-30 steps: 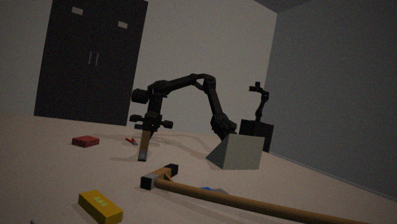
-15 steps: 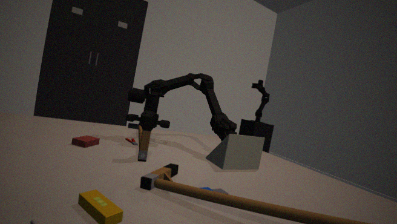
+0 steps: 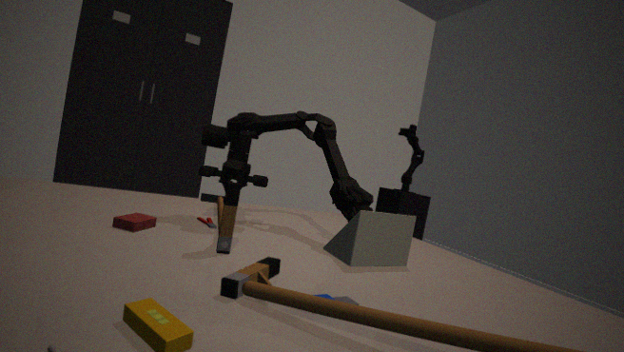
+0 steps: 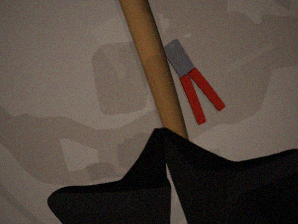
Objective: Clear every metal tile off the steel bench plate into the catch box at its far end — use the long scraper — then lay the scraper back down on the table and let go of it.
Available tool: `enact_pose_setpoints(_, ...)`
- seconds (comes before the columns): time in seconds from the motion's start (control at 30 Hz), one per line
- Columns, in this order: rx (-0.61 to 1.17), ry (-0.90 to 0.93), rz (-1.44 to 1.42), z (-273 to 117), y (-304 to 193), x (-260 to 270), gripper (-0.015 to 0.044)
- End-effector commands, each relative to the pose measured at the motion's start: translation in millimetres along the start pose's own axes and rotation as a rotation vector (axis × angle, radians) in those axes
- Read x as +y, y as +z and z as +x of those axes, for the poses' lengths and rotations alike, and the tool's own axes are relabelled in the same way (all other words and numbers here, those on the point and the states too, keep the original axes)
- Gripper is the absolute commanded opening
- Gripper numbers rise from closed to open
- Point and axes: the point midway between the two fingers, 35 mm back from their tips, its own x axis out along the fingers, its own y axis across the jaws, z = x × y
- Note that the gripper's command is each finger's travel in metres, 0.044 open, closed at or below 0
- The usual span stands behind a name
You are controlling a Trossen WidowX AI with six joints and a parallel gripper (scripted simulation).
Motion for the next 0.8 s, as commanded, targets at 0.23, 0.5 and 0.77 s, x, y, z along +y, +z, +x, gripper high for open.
enact_pose_setpoints(0.23, 0.006, 0.001, 0.006, -42.6, -1.4, 1.5, 0.0000)
enact_pose_setpoints(0.5, 0.009, -0.001, -0.008, -60.5, -3.7, 5.9, 0.0000)
enact_pose_setpoints(0.77, 0.008, 0.007, -0.160, -69.2, -12.6, 33.2, 0.0000)
